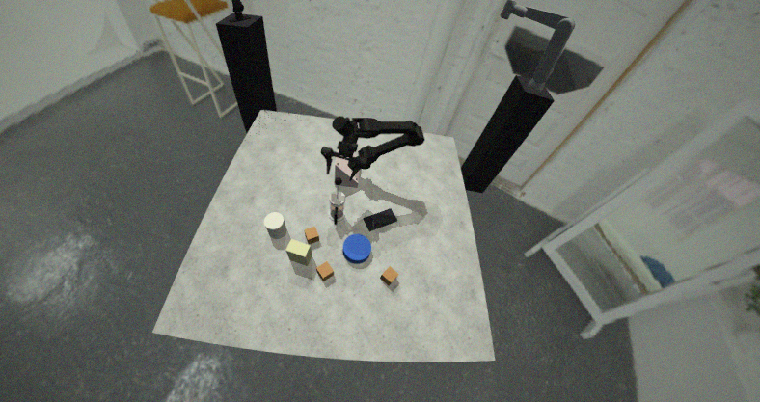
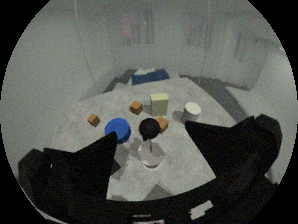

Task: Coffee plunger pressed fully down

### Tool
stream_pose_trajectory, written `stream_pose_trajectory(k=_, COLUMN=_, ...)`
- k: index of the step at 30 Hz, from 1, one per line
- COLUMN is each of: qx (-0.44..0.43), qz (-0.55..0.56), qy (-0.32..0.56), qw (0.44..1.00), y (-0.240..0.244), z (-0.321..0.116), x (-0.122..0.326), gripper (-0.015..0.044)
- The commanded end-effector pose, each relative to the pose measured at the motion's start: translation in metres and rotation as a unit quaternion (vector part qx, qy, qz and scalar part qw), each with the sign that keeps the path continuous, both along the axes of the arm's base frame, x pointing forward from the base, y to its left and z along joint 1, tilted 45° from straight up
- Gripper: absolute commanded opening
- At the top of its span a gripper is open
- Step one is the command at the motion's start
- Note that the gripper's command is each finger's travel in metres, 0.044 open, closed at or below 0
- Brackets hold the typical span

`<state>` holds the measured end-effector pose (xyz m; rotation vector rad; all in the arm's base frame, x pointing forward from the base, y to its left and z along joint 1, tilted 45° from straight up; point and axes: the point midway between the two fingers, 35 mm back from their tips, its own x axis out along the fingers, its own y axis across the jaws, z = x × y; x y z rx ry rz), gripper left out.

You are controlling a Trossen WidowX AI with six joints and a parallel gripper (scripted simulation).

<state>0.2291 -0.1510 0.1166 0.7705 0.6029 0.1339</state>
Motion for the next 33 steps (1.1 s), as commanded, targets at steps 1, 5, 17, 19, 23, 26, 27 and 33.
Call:
stream_pose_trajectory(k=1, qx=0.001, qz=-0.001, qy=0.002, qw=1.000, y=0.002, z=-0.003, x=0.005, gripper=0.0440)
stream_pose_trajectory(k=5, qx=0.001, qz=-0.001, qy=0.001, qw=1.000, y=0.005, z=-0.005, x=0.010, gripper=0.0440)
stream_pose_trajectory(k=17, qx=0.002, qz=-0.001, qy=-0.001, qw=1.000, y=0.008, z=-0.007, x=0.016, gripper=0.0282)
stream_pose_trajectory(k=19, qx=0.002, qz=-0.001, qy=-0.001, qw=1.000, y=0.008, z=-0.007, x=0.016, gripper=0.0230)
stream_pose_trajectory(k=23, qx=0.002, qz=-0.001, qy=-0.001, qw=1.000, y=0.008, z=-0.007, x=0.016, gripper=0.0125)
stream_pose_trajectory(k=26, qx=0.002, qz=-0.001, qy=-0.001, qw=1.000, y=0.008, z=-0.007, x=0.016, gripper=0.0118)
stream_pose_trajectory(k=27, qx=0.002, qz=-0.001, qy=-0.001, qw=1.000, y=0.008, z=-0.007, x=0.016, gripper=0.0118)
stream_pose_trajectory(k=33, qx=0.002, qz=-0.001, qy=-0.001, qw=1.000, y=0.008, z=-0.007, x=0.016, gripper=0.0118)
